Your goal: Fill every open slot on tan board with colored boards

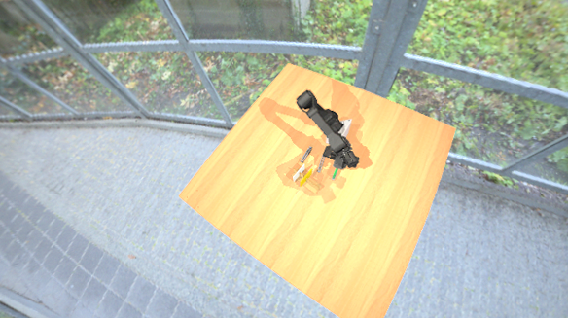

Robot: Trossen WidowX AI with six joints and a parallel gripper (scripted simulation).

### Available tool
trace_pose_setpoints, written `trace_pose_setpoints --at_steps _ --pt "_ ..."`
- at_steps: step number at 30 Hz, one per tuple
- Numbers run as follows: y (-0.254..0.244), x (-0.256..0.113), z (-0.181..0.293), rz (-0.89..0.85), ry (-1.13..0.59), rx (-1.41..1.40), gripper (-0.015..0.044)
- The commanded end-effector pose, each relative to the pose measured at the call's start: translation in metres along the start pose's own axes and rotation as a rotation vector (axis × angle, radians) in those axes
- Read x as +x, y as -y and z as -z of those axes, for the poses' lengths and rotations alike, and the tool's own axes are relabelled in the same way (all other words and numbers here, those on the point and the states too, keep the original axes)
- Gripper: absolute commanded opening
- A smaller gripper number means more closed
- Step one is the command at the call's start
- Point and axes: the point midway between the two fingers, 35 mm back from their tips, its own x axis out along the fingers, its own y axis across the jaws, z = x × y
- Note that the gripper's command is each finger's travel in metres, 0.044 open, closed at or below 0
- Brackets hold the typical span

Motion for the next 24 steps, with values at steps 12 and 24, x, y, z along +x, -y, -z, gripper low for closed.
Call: trace_pose_setpoints --at_steps 12,24 --pt "0.001 0.027 0.001 0.009 -0.002 -0.005 0.0185" --pt "0.002 0.041 0.001 0.009 -0.002 -0.005 0.0159"
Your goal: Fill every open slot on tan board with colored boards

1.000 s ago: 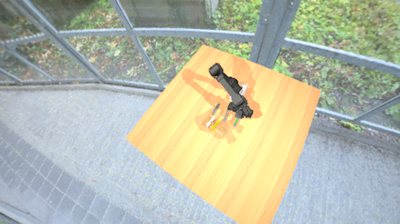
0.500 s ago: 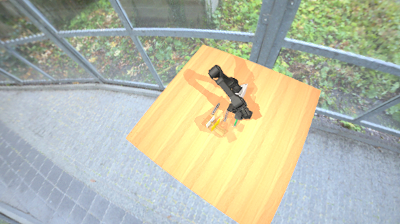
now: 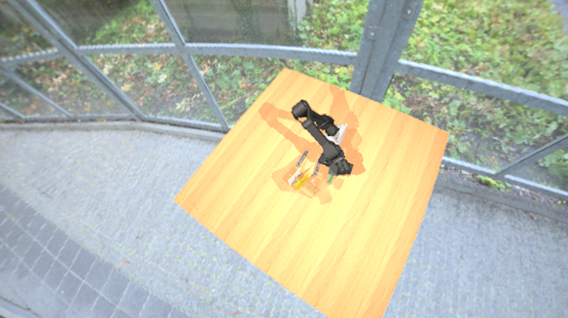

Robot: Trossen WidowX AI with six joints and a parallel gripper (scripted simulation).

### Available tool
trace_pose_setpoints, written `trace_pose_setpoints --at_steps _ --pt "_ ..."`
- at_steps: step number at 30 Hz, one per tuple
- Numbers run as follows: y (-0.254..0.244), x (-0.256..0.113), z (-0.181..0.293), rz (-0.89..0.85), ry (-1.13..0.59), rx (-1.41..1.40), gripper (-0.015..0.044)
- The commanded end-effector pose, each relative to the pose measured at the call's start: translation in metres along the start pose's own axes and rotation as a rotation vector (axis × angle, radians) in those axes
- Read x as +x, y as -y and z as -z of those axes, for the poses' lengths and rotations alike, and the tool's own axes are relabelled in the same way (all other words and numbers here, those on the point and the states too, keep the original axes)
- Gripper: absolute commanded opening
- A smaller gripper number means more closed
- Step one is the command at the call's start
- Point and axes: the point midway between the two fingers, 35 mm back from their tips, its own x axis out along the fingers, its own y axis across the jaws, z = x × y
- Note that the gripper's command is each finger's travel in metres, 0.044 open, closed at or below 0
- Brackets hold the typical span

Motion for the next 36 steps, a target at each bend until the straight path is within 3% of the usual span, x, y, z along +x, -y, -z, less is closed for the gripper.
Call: trace_pose_setpoints --at_steps 1,6,17,36 --pt "0.001 0.004 0.001 0.007 -0.001 -0.006 0.0132" --pt "0.001 0.004 0.001 0.007 -0.001 -0.006 0.0001" --pt "0.001 0.003 0.001 0.007 -0.001 -0.006 0.0" --pt "0.0 -0.034 0.001 0.005 -0.001 -0.006 0.0"
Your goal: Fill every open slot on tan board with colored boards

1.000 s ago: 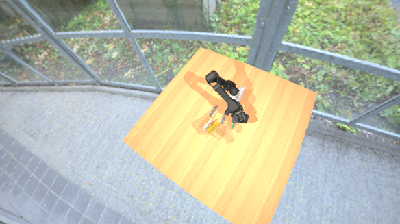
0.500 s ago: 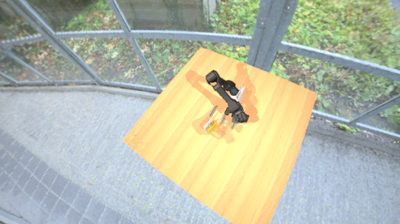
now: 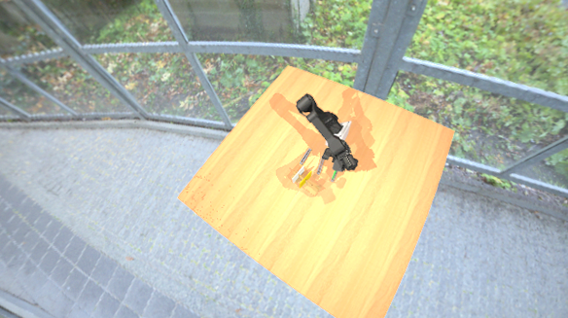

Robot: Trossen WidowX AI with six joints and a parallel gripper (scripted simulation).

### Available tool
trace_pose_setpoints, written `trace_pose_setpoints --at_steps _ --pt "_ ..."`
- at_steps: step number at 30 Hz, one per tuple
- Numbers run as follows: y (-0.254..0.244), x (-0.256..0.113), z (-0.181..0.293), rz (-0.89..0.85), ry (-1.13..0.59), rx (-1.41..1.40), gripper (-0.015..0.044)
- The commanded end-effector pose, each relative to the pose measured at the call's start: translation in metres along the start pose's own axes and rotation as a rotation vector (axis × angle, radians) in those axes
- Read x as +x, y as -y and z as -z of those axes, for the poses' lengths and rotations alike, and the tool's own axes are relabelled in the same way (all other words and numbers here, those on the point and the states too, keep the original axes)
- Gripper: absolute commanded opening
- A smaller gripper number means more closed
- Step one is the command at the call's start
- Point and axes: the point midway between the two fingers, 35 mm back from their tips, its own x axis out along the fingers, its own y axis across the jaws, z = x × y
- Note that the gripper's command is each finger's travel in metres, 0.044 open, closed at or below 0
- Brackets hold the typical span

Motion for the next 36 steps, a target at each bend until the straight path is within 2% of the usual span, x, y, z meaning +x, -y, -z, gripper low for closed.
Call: trace_pose_setpoints --at_steps 1,26,36 --pt "-0.001 -0.011 -0.002 -0.01 0.005 0.007 0.0" --pt "-0.002 -0.066 -0.002 -0.012 0.005 0.006 0.0" --pt "0.002 -0.069 -0.016 -0.019 0.004 0.031 0.0"
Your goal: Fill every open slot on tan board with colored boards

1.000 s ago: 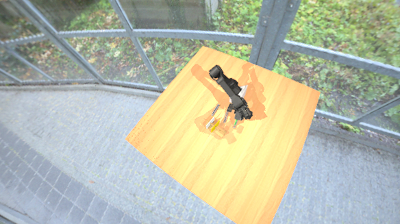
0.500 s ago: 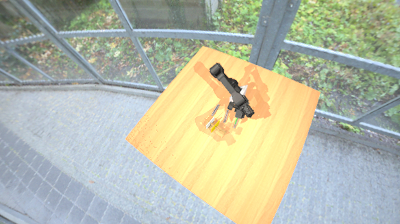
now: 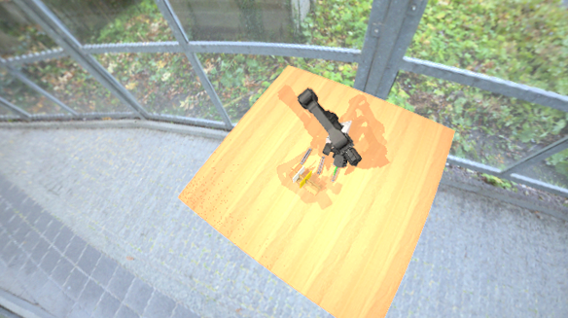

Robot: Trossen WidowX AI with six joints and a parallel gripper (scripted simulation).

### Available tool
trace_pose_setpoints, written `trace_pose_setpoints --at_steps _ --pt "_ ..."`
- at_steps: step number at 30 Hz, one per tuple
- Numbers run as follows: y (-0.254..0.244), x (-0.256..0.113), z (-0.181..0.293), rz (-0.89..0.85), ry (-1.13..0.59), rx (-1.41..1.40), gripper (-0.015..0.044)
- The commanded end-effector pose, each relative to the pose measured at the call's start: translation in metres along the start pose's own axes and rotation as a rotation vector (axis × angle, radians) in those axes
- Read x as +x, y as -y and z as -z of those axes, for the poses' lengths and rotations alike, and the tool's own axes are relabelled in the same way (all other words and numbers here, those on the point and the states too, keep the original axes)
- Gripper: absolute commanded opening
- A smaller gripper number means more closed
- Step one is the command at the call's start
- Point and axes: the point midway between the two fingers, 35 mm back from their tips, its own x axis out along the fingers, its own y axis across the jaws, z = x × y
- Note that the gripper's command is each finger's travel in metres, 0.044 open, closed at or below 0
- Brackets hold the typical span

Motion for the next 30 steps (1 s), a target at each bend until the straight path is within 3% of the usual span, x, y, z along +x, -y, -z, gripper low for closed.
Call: trace_pose_setpoints --at_steps 1,30 --pt "0.003 -0.003 -0.011 -0.006 0.003 0.017 0.0" --pt "0.03 -0.007 -0.073 -0.02 0.002 0.123 0.0"
